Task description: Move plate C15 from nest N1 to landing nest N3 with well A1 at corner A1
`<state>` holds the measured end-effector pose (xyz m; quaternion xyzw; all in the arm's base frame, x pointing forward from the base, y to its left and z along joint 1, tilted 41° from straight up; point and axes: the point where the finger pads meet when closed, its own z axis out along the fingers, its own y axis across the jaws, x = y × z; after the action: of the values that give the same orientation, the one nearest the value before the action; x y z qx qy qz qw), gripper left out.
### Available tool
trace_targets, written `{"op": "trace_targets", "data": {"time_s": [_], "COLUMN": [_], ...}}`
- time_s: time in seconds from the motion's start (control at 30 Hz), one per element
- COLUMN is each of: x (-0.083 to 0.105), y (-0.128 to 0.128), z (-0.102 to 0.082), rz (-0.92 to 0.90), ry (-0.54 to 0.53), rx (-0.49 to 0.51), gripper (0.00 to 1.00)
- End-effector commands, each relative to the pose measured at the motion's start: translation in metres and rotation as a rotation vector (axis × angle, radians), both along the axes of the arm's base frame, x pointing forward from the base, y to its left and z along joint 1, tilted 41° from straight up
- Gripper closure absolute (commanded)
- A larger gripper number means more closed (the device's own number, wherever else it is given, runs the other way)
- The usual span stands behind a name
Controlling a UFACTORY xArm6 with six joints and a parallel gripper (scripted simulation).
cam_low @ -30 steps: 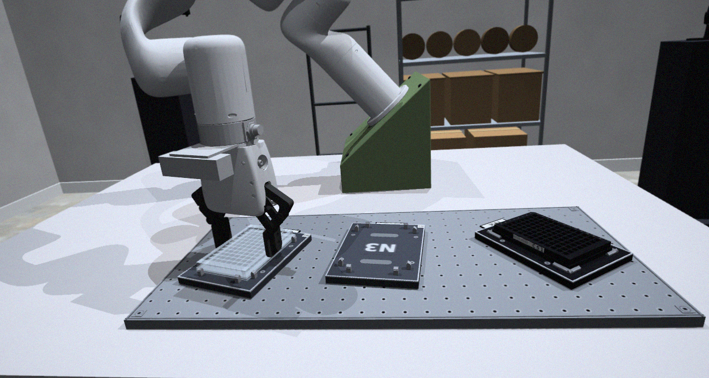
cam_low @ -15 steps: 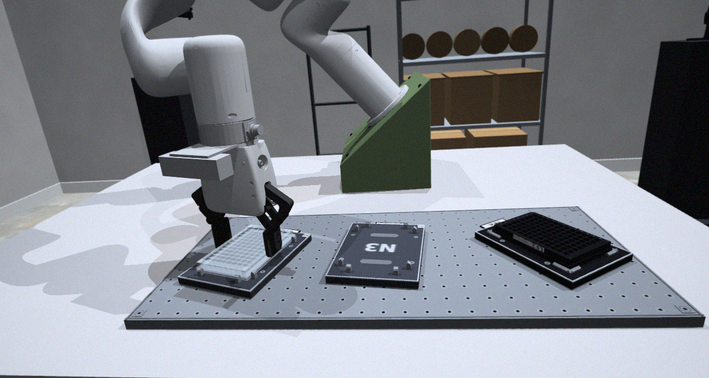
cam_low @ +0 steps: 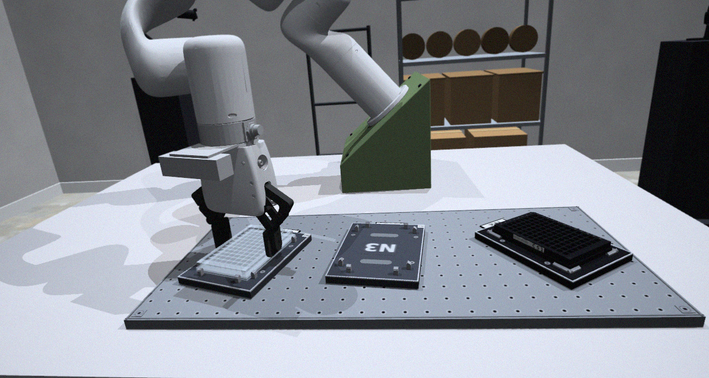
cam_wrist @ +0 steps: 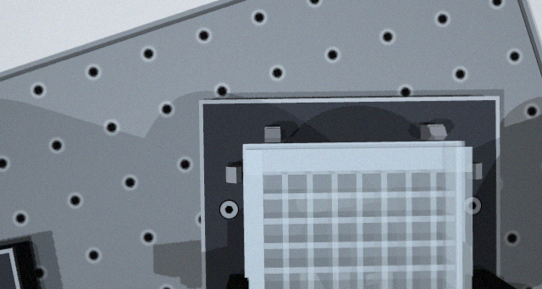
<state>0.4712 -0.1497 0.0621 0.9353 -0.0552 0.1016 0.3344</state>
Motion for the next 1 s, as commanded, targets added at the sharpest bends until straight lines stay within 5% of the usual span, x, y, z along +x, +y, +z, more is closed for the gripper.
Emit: {"op": "trace_targets", "data": {"time_s": [0.0,0.97], "x": [0.0013,-0.0004], "y": [0.0007,0.008], "z": [0.0013,0.0099], "rz": [0.002,0.002], "ry": [-0.003,-0.004], "rx": [0.0,0.0], "gripper": [1.0,1.0]}}
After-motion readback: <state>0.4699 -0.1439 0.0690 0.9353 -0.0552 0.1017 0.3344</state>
